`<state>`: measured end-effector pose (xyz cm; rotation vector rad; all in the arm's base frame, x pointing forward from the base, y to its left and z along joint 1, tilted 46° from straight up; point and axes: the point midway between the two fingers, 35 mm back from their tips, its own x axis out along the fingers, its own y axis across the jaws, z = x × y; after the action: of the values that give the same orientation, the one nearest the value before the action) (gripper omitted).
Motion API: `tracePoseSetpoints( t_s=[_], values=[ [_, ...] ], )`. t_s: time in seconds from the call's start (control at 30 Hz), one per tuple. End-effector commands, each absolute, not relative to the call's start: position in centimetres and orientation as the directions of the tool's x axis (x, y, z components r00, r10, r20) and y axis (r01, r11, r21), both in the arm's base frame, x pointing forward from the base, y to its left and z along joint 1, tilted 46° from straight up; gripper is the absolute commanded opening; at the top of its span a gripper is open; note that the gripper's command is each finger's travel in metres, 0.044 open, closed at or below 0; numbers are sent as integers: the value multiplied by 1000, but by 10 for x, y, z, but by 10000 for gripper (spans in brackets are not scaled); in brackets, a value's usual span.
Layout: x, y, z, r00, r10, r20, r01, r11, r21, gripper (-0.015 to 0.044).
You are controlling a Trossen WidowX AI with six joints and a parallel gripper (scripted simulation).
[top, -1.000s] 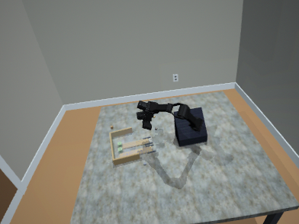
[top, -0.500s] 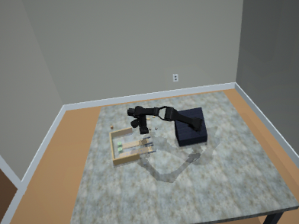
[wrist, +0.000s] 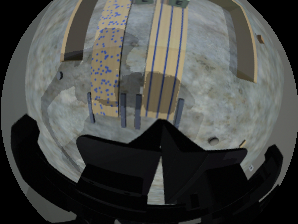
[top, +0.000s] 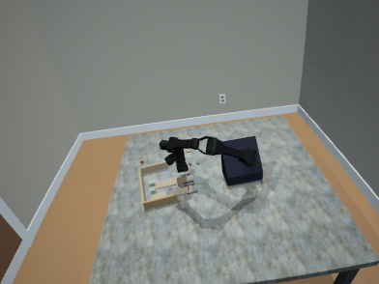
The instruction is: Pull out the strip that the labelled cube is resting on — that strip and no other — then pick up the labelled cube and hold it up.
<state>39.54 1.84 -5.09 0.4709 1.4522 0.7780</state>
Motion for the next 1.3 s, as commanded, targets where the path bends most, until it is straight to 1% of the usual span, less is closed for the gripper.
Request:
tracePoseSetpoints(
  t_s=[0.0,1.27],
  values=[
    [394,25,-59,-67,714,-697,-176,679,713,0],
    [391,67,-97,-67,717,-694,-176,676,716,0]
  ],
)
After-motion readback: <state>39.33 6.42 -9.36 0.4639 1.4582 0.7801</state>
